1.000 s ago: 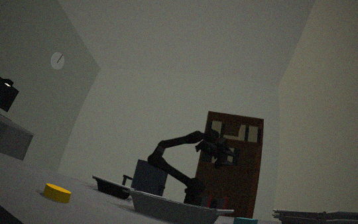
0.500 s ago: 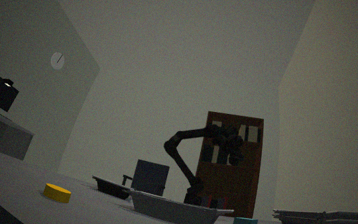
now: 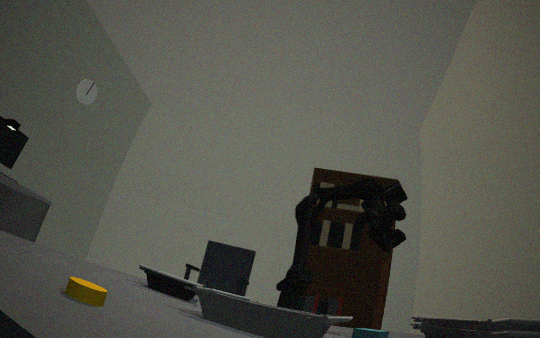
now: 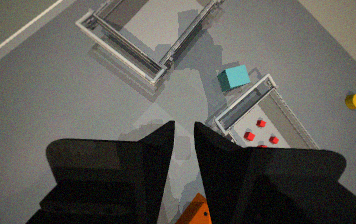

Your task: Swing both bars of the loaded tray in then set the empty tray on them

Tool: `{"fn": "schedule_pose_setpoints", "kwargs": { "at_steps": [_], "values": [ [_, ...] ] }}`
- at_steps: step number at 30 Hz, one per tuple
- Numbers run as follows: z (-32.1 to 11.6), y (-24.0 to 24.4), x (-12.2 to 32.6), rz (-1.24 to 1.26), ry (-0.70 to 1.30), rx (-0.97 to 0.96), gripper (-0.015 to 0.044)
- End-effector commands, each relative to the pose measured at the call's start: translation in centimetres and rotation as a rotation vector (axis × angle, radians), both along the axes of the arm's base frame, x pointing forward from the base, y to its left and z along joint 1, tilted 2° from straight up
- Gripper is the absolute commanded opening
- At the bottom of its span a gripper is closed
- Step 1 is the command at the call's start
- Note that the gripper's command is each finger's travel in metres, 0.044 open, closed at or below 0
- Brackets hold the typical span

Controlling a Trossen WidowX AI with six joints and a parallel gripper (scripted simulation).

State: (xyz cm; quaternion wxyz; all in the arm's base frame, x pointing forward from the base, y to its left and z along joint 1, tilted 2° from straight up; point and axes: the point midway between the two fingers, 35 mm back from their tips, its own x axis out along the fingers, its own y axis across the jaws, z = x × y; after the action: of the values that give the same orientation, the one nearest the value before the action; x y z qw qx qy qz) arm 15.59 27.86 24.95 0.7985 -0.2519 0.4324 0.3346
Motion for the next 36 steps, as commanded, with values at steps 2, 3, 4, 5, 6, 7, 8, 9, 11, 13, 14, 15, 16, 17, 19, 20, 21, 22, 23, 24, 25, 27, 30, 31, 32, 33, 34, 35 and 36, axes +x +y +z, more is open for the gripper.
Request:
{"fn": "schedule_pose_setpoints", "kwargs": {
  "at_steps": [2, 3, 4, 5, 6, 7, 8, 9, 11, 13, 14, 15, 16, 17, 19, 20, 21, 22, 23, 24, 25, 27, 30, 31, 32, 33, 34, 35, 36],
  "values": [
    [-3.4, 0.7, 6.3, -0.247, 0.163, -0.039, 0.0081],
    [-4.2, 0.6, 7.6, -0.296, 0.194, -0.044, 0.0081],
    [-5.0, 0.5, 8.9, -0.345, 0.226, -0.049, 0.0081],
    [-5.9, 0.4, 10.2, -0.395, 0.258, -0.053, 0.0081],
    [-6.8, 0.1, 11.5, -0.445, 0.29, -0.055, 0.0081],
    [-7.6, -0.2, 12.7, -0.493, 0.321, -0.058, 0.0081],
    [-8.5, -0.6, 13.9, -0.539, 0.35, -0.059, 0.0081],
    [-9.4, -1.0, 15.1, -0.586, 0.38, -0.06, 0.0081],
    [-11.3, -2.1, 17.3, -0.678, 0.44, -0.06, 0.0081],
    [-13.2, -3.3, 19.4, -0.77, 0.498, -0.057, 0.0081],
    [-13.9, -3.8, 20.1, -0.803, 0.52, -0.056, 0.0081],
    [-14.3, -4.1, 20.5, -0.824, 0.533, -0.055, 0.0081],
    [-14.5, -4.3, 20.7, -0.83, 0.537, -0.055, 0.0081],
    [-14.5, -4.3, 20.7, -0.831, 0.537, -0.055, 0.0081],
    [-14.5, -4.3, 20.7, -0.831, 0.537, -0.055, 0.0081],
    [-14.5, -4.3, 20.7, -0.831, 0.537, -0.055, 0.0081],
    [-14.5, -4.3, 20.7, -0.831, 0.537, -0.055, 0.0081],
    [-14.7, -4.2, 20.7, -0.831, 0.537, -0.055, 0.0081],
    [-14.9, -4.2, 20.7, -0.831, 0.537, -0.055, 0.0081],
    [-15.1, -4.2, 20.8, -0.831, 0.537, -0.055, 0.0081],
    [-15.4, -4.2, 20.8, -0.831, 0.537, -0.055, 0.0081],
    [-16.2, -4.1, 20.8, -0.831, 0.537, -0.054, 0.0081],
    [-17.4, -4.0, 20.9, -0.831, 0.537, -0.054, 0.0081],
    [-17.8, -4.0, 20.9, -0.831, 0.537, -0.054, 0.0081],
    [-18.2, -3.9, 20.9, -0.831, 0.537, -0.054, 0.0081],
    [-18.6, -3.9, 20.9, -0.831, 0.537, -0.054, 0.0081],
    [-19.0, -3.9, 20.9, -0.831, 0.537, -0.054, 0.0081],
    [-19.5, -3.9, 20.9, -0.831, 0.537, -0.054, 0.0081],
    [-19.9, -3.9, 20.9, -0.831, 0.537, -0.054, 0.0081]
  ]
}}
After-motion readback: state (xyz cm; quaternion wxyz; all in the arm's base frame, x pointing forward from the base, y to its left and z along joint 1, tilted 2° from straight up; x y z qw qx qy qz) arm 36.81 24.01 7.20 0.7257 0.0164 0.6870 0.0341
